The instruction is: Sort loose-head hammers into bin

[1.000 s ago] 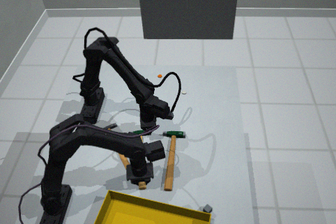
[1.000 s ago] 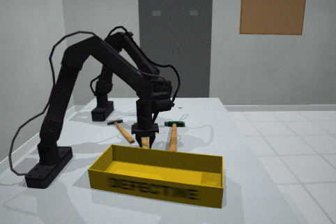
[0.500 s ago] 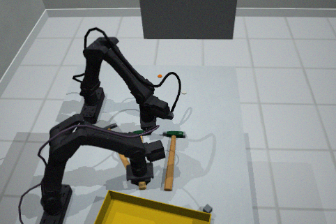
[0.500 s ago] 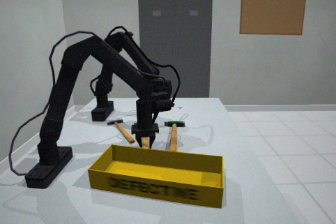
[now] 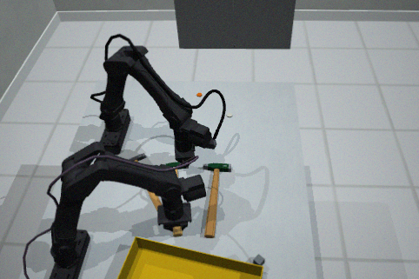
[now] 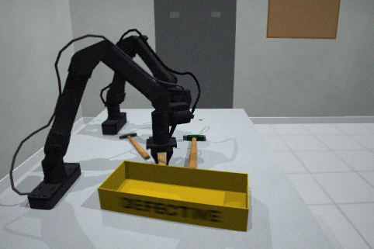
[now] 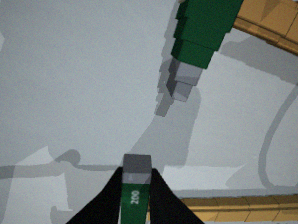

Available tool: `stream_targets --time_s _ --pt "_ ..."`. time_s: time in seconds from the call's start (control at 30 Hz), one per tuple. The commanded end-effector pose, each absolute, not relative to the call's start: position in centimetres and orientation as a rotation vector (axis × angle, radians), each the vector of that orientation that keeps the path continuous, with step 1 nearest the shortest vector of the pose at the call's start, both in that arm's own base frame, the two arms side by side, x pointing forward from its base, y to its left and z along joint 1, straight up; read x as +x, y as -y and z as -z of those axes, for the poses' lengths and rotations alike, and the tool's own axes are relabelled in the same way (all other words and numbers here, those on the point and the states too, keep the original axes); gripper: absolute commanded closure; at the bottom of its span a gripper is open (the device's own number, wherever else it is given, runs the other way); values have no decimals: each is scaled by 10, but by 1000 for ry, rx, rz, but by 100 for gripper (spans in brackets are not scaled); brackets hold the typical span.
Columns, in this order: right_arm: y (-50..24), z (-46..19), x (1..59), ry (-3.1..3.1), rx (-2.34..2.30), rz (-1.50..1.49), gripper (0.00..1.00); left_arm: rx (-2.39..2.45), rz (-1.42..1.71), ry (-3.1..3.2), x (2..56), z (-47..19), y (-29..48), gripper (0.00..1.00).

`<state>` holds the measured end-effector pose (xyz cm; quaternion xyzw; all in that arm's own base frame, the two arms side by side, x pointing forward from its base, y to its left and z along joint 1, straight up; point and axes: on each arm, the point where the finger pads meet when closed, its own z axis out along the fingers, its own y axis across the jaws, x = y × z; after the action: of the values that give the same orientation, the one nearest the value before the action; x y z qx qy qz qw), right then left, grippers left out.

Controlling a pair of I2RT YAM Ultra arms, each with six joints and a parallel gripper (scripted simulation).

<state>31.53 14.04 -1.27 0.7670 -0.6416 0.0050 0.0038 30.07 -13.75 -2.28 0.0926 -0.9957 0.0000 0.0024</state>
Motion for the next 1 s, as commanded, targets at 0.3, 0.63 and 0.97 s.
stream_targets --time_s 0.3,0.63,0.97 --pt "-108 15 309 1984 2298 -103 76 290 -7 3138 295 19 101 87" --pt "-144 7 316 2018 2428 -12 76 308 -118 3141 302 20 130 87" --pt "-144 7 316 2019 2427 -12 76 309 -133 3158 308 11 129 58"
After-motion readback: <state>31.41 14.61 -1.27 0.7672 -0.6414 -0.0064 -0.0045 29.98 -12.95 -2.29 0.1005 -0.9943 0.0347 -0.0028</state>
